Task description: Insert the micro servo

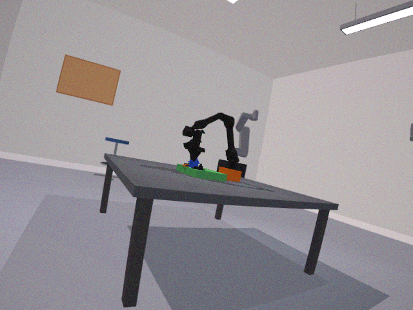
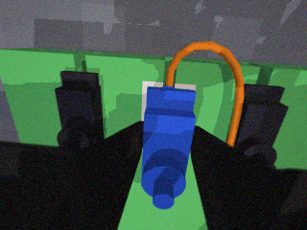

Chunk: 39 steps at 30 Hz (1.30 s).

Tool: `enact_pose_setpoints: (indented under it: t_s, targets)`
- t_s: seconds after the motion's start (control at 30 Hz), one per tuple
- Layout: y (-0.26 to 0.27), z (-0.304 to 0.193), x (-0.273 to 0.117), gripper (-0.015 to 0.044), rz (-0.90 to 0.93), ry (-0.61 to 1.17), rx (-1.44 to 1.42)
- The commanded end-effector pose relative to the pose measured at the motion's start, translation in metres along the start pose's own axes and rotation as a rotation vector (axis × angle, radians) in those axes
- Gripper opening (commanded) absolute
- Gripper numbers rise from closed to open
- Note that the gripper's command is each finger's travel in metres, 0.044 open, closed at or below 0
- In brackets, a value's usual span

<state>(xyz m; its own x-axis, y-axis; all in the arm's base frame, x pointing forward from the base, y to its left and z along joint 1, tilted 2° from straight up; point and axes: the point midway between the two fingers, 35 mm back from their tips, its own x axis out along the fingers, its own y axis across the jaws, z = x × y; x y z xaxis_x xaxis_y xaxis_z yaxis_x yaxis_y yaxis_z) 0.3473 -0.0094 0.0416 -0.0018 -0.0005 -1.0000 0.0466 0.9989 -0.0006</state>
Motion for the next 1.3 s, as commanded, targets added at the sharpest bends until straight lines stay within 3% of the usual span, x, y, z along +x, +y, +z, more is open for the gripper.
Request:
enact_pose_setpoints:
  t_s: [0.0, 1.27]
  targets:
    - [0.000, 0.000, 0.004, 0.0000, 0.001, 0.000, -0.003]
    - [0.000, -0.001, 0.036, 0.0000, 0.001, 0.000, -0.003]
